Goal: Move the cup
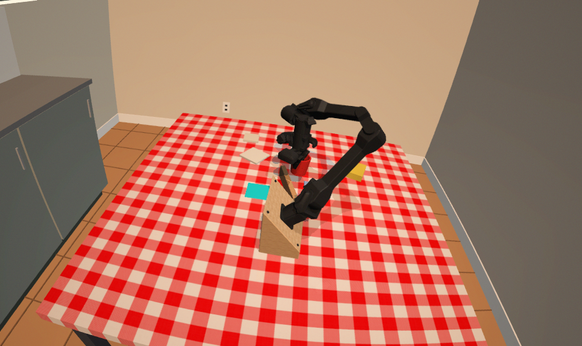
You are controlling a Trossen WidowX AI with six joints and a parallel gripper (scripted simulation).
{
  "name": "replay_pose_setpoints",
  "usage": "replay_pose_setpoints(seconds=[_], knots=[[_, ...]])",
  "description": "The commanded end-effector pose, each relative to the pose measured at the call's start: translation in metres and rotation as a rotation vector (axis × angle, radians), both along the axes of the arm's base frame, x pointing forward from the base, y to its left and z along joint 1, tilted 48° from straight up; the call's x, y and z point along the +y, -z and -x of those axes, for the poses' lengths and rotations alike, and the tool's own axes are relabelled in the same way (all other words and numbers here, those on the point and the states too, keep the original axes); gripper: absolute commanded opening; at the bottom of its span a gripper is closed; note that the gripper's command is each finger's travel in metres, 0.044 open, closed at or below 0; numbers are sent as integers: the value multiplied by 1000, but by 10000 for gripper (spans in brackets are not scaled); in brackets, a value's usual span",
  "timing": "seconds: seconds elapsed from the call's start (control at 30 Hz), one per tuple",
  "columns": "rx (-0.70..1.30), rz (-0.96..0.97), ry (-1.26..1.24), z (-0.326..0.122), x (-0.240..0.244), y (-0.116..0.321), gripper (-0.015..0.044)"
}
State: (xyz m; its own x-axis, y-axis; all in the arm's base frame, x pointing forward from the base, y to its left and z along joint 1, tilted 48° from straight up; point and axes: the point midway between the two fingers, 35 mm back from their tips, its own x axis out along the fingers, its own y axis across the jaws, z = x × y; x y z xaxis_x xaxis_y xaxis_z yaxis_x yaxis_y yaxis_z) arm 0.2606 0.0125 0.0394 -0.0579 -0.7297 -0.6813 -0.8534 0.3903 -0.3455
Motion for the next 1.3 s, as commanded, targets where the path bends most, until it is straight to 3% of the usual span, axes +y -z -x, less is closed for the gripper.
replay_pose_setpoints(seconds=[0.0,1.27], knots=[[5,-1,5,4,8,10,0],[5,-6,6,37,79,80,0]])
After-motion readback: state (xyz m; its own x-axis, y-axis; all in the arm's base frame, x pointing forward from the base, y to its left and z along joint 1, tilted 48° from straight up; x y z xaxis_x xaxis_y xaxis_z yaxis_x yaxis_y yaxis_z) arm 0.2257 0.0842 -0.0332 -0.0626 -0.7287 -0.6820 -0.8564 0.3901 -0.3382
